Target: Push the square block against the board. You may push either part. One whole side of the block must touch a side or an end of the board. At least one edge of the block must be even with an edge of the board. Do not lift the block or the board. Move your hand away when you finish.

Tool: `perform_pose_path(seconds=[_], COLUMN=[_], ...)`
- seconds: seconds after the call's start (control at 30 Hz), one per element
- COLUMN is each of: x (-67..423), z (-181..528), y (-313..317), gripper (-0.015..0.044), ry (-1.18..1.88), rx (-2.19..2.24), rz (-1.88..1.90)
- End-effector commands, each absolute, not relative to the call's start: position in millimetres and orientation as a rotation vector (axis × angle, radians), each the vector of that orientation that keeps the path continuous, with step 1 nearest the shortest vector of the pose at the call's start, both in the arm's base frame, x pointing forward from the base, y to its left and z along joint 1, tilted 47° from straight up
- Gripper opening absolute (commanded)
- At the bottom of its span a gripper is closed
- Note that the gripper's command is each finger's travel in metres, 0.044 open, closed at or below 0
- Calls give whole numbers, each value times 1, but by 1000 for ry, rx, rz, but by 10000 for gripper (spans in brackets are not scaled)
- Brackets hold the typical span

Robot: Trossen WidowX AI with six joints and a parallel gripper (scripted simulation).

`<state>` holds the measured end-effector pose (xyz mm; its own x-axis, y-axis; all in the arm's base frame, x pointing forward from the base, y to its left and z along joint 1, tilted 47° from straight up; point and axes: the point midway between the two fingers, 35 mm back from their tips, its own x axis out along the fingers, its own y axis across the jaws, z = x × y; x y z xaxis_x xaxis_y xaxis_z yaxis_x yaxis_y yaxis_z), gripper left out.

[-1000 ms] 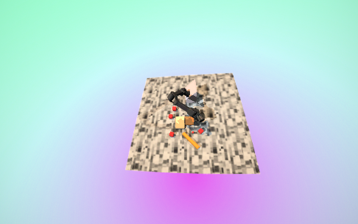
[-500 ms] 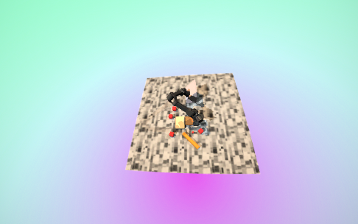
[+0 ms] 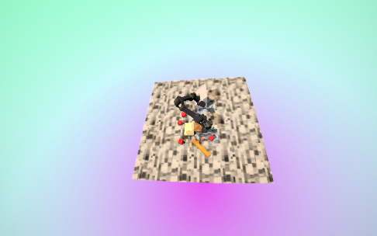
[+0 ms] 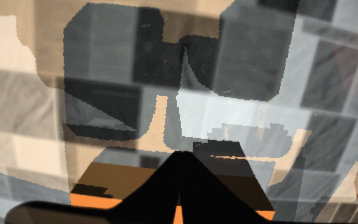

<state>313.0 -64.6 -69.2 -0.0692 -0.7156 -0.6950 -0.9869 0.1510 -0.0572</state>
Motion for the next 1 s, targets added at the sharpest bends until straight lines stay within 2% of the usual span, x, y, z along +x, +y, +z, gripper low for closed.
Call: perform_pose_path(seconds=[0.0, 0.97], x=[312, 320], z=[-68, -102], y=[-68, -36], gripper=[0, 0], ry=[1853, 1853], rx=[-1621, -1620], rz=[589, 587])
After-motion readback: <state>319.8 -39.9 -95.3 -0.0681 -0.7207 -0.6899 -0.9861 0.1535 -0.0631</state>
